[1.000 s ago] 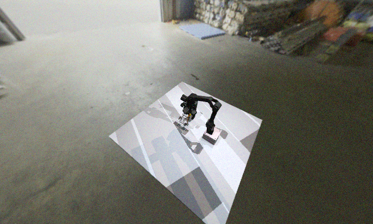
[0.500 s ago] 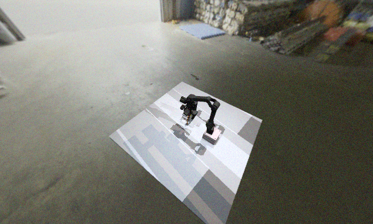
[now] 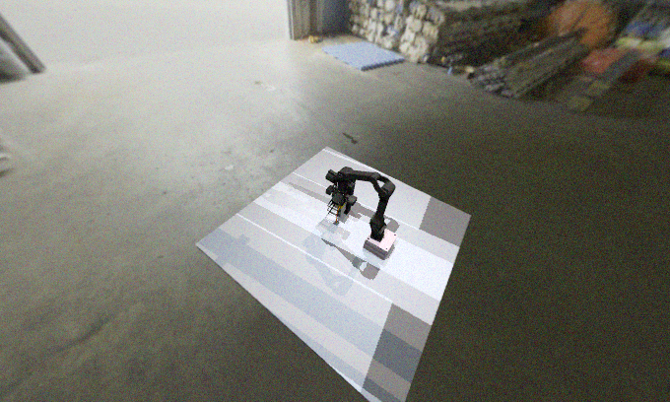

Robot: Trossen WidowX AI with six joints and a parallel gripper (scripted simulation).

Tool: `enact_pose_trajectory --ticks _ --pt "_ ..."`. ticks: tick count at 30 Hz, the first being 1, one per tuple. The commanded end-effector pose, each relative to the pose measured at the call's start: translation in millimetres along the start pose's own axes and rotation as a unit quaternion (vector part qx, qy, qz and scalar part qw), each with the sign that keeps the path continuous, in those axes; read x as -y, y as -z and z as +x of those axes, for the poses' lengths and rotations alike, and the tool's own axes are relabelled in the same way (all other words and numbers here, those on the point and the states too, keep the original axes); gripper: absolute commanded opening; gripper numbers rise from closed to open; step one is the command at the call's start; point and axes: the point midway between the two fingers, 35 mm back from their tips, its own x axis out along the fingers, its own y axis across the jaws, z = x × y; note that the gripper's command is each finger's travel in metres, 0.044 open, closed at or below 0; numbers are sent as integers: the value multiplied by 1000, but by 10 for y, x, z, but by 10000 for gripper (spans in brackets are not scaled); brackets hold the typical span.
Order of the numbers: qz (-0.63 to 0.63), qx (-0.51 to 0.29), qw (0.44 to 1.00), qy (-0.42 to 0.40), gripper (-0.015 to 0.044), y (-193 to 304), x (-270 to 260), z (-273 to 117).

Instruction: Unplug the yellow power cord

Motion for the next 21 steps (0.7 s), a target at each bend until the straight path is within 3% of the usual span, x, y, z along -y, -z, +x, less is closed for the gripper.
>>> enact_pose_trajectory --ticks 1,18,21 --pt "-2 2 1000 -1 160 56 -5 1" --pt "-2 2 1000 -1 160 112 -9 121" --pt "0 -1 1000 -1 81 117 -11 97"
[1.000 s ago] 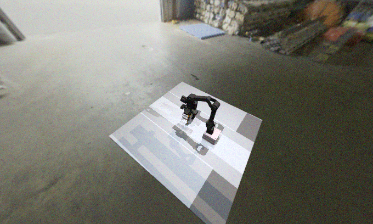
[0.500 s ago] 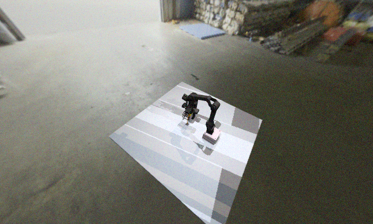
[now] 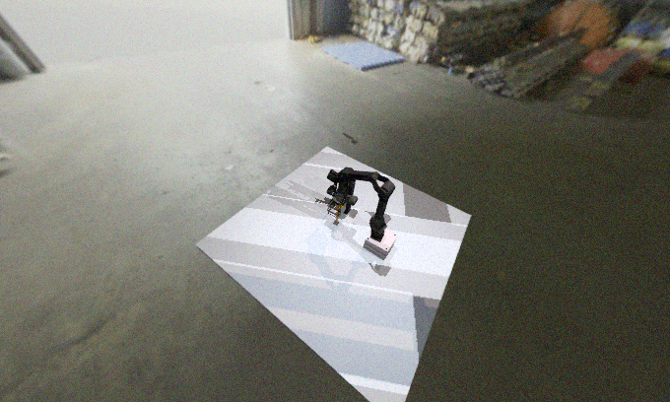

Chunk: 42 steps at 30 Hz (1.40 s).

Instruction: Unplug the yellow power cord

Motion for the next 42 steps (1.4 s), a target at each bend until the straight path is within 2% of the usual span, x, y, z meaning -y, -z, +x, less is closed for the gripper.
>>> enact_pose_trajectory --ticks 1,10,42 --pt "0 0 1000 0 55 0 1 -6" --pt "0 0 1000 0 0 -3 1 -6" --pt "-1 4 1000 0 0 -503 16 -8"
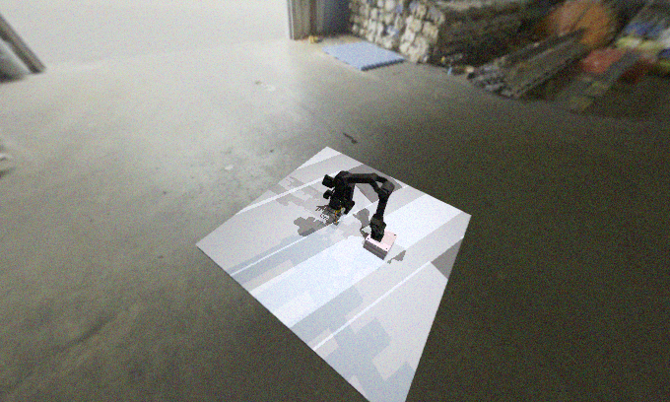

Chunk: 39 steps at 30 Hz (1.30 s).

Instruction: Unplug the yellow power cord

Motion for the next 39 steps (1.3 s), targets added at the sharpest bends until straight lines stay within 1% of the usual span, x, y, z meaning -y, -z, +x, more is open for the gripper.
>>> enact_pose_trajectory --ticks 1,4,13,17,22,39 --pt "-6 4 1000 5 26 -95 10 -15" --pt "-6 4 1000 5 105 -3 -2 -1" --pt "-6 4 1000 5 341 3 -3 0" --pt "-6 5 1000 5 440 -185 9 -38" --pt "-6 7 1000 5 440 -584 -9 -124" --pt "-6 7 1000 5 440 -600 -11 -127"
